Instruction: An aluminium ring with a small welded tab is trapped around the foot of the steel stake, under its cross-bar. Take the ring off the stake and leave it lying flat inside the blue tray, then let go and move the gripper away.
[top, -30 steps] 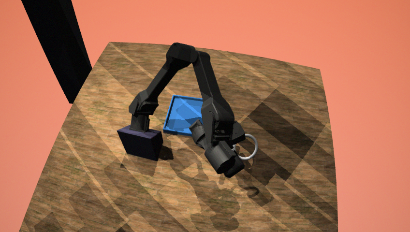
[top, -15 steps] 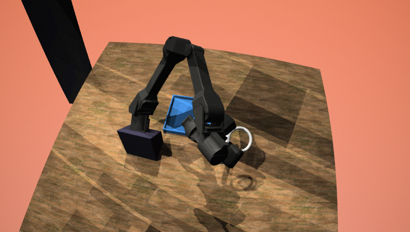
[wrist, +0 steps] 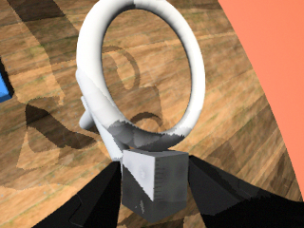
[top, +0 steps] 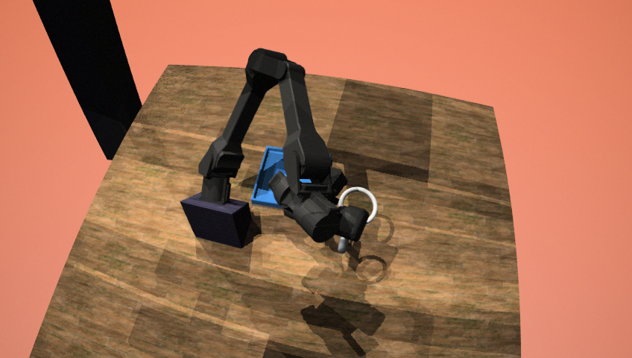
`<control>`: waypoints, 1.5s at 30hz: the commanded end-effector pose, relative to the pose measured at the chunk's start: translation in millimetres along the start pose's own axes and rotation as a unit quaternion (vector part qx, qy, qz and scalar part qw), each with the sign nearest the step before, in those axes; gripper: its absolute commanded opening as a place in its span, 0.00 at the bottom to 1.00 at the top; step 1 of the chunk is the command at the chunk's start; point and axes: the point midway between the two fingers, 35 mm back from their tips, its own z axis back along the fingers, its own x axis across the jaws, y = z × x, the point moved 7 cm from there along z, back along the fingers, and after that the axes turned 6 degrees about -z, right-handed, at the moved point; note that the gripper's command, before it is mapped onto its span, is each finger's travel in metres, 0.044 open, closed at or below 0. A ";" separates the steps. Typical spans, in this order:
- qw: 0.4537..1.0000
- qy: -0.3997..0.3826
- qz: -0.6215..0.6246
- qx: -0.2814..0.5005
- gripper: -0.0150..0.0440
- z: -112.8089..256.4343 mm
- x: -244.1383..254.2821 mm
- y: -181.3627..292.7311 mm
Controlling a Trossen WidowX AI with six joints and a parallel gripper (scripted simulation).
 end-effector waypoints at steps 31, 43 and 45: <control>0.986 0.016 0.165 0.028 0.25 -6.3 49.4 -13.2; 0.993 -0.011 0.057 0.106 0.25 -16.7 58.4 -32.1; 0.992 -0.013 0.039 0.120 0.25 -18.2 60.1 -35.4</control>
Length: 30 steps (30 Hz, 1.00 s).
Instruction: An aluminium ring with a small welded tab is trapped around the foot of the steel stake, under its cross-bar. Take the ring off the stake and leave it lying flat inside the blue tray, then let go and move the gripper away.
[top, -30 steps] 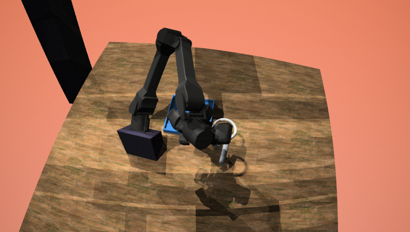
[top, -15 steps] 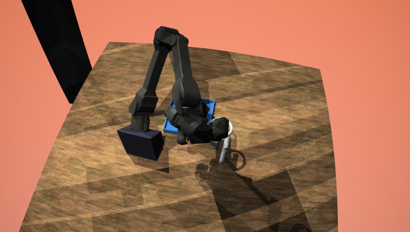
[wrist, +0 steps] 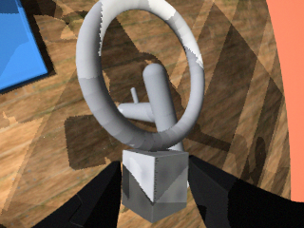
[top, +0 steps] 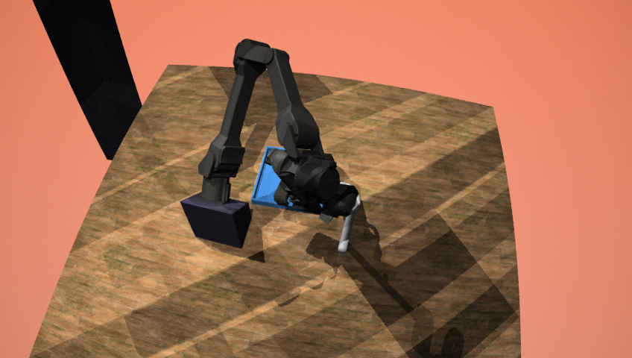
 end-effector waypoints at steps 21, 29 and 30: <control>0.964 0.011 -0.209 0.163 0.25 -5.8 19.8 -43.7; 0.938 0.047 -0.272 0.207 0.25 -4.9 27.6 -57.3; 0.935 0.052 -0.280 0.212 0.25 -4.7 28.6 -58.9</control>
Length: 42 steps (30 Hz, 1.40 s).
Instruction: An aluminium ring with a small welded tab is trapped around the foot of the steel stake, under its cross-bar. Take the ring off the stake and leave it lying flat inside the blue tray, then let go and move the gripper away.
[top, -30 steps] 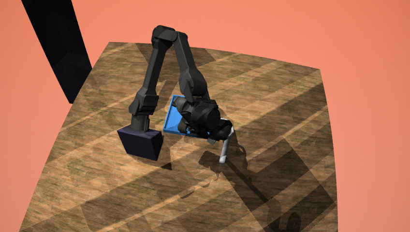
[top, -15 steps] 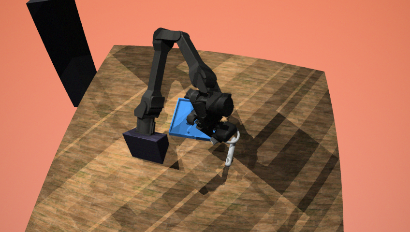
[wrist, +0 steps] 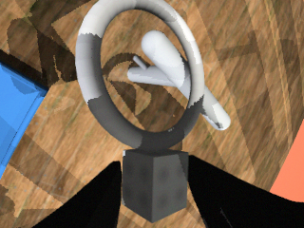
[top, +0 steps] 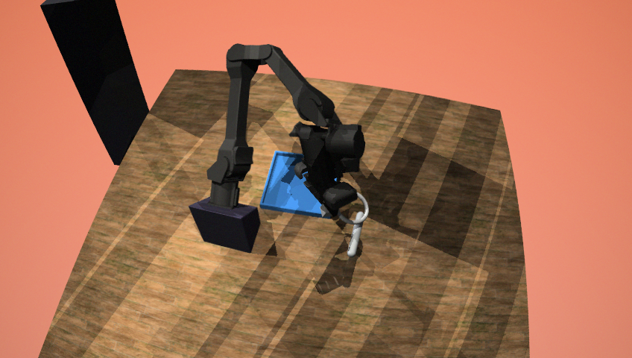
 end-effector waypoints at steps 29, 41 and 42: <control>0.961 0.151 -0.228 0.049 0.25 21.0 52.9 -18.6; 0.954 0.163 -0.244 0.063 0.25 3.5 155.8 -28.4; 0.954 0.164 -0.244 0.063 0.25 3.1 164.4 -27.0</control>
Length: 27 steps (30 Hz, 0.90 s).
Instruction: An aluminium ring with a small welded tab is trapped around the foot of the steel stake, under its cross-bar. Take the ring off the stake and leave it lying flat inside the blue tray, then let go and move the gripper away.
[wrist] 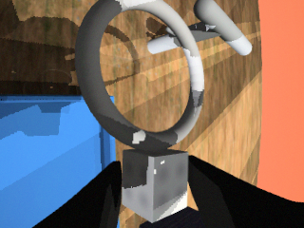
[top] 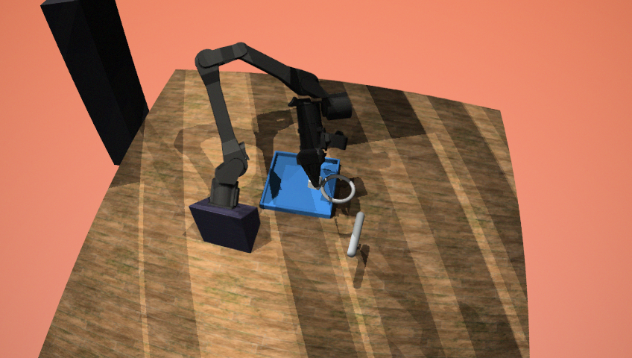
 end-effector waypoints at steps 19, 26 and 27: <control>1.000 -0.014 0.002 -0.018 0.25 29.7 76.6 95.2; 1.000 -0.014 0.002 -0.018 0.25 11.5 91.1 100.6; 1.000 -0.014 0.002 -0.018 0.25 11.5 91.1 100.6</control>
